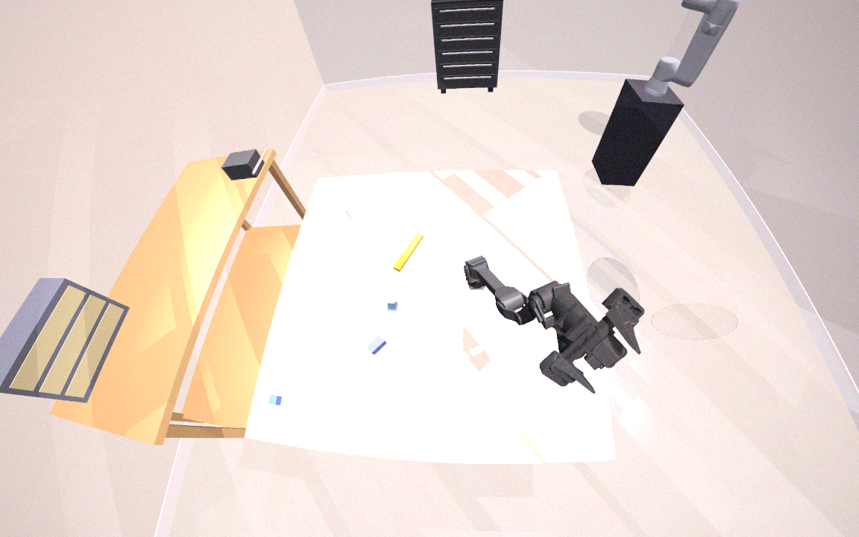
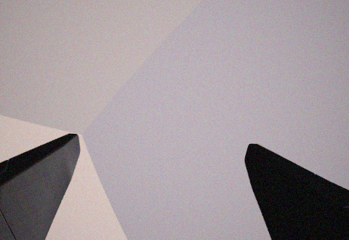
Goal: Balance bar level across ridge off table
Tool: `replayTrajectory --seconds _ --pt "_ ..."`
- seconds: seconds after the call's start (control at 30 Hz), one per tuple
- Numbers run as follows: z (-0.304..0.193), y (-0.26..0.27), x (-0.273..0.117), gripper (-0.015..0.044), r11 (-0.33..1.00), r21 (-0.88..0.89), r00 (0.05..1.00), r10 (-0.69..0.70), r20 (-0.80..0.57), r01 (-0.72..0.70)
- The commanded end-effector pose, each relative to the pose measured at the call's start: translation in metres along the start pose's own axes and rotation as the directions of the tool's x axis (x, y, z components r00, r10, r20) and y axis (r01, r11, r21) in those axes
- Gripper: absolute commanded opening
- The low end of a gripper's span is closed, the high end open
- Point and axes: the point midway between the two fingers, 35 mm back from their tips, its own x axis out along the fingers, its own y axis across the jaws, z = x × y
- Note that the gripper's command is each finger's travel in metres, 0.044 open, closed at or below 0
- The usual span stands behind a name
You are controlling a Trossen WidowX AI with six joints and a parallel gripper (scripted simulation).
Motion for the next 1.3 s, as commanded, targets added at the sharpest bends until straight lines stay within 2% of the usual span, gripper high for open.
replayTrajectory --seconds 0.0,0.07,0.1,0.3,0.4,0.67,0.97,1.27 --pt "-0.002 -0.002 0.0 0.0374 1.0 -0.001 1.0 -0.003 -0.004 0.003" --pt "-0.019 -0.015 -0.004 0.0321 0.999 -0.014 0.999 -0.031 -0.039 0.03" --pt "-0.031 -0.025 -0.008 0.0315 0.999 -0.024 0.997 -0.05 -0.065 0.049" --pt "-0.099 -0.077 -0.033 0.0315 0.985 -0.077 0.962 -0.166 -0.215 0.152" --pt "-0.124 -0.097 -0.048 0.0315 0.98 -0.04 0.94 -0.196 -0.279 0.193" --pt "-0.195 -0.142 -0.093 0.0315 0.953 -0.059 0.846 -0.29 -0.447 0.296" --pt "-0.31 -0.183 -0.192 0.0315 0.893 -0.114 0.591 -0.38 -0.711 0.436" --pt "-0.417 -0.169 -0.306 0.0315 0.904 -0.168 0.274 -0.289 -0.917 0.393"
